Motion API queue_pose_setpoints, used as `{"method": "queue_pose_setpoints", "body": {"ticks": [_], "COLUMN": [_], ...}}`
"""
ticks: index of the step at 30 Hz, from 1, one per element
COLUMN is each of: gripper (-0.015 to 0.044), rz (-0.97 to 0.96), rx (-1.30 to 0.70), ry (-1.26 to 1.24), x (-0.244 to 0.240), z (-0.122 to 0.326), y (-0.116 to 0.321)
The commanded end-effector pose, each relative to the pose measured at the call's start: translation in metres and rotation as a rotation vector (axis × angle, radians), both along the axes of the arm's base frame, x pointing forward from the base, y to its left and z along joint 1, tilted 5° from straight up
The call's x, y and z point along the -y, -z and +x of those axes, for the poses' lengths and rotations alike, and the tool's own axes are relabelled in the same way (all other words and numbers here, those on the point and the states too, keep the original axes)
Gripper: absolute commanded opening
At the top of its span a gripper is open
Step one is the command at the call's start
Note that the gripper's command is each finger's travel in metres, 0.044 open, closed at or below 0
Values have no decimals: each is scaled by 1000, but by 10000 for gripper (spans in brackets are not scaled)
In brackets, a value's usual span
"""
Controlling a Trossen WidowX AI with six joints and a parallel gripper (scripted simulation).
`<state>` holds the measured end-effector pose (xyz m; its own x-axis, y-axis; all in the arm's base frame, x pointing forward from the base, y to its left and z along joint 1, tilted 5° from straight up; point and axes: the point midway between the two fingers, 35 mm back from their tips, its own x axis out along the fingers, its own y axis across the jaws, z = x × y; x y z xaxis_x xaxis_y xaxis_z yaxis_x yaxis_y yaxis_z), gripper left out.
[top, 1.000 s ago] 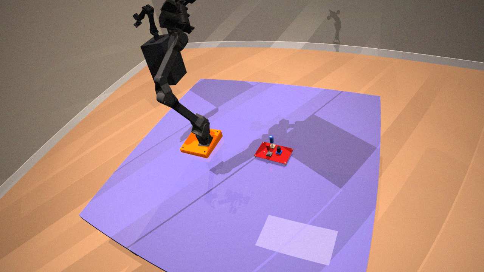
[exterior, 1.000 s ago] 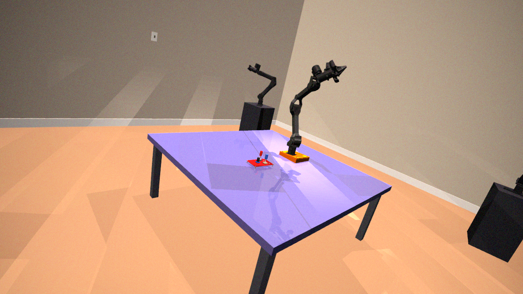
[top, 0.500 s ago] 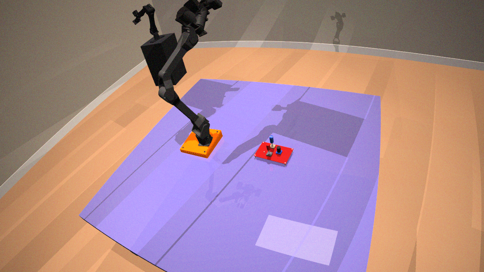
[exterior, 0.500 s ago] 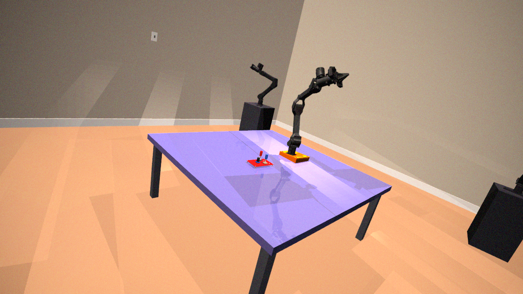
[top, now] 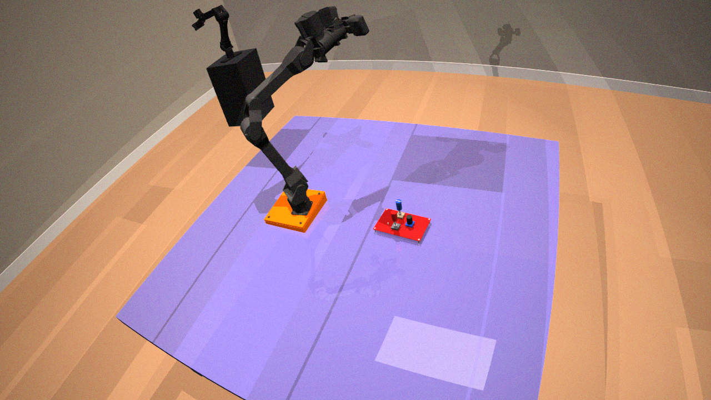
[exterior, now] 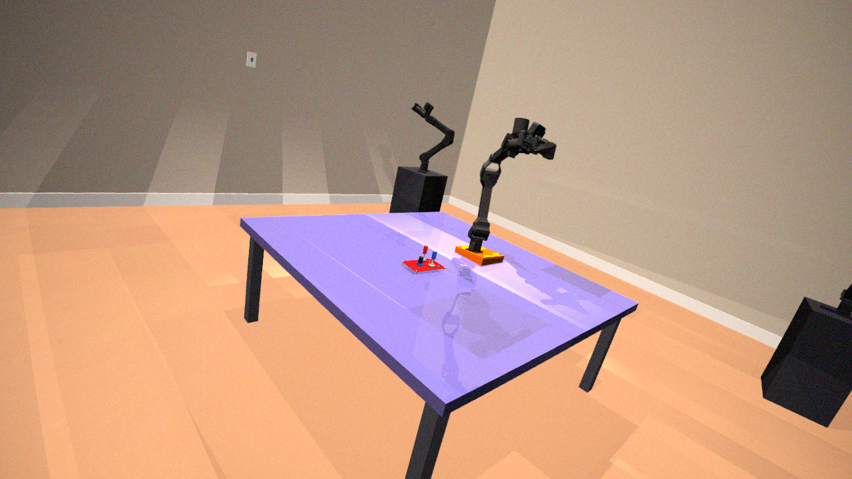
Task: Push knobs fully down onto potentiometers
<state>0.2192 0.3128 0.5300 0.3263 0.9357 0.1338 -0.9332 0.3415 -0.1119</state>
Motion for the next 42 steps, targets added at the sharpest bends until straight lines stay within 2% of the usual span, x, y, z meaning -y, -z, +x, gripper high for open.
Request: {"method": "queue_pose_setpoints", "body": {"ticks": [1,12,19,25,33,42], "gripper": [0,0,0,0,0,0], "rz": [-76,-298,-380,-508,-694,-901], "rx": [-60,-230,-301,-410,-574,-780], "ry": [84,318,405,513,635,729], "x": [5,39,61,96,150,218], "z": [30,110,136,163,185,187], "y": [28,110,143,189,251,314]}}
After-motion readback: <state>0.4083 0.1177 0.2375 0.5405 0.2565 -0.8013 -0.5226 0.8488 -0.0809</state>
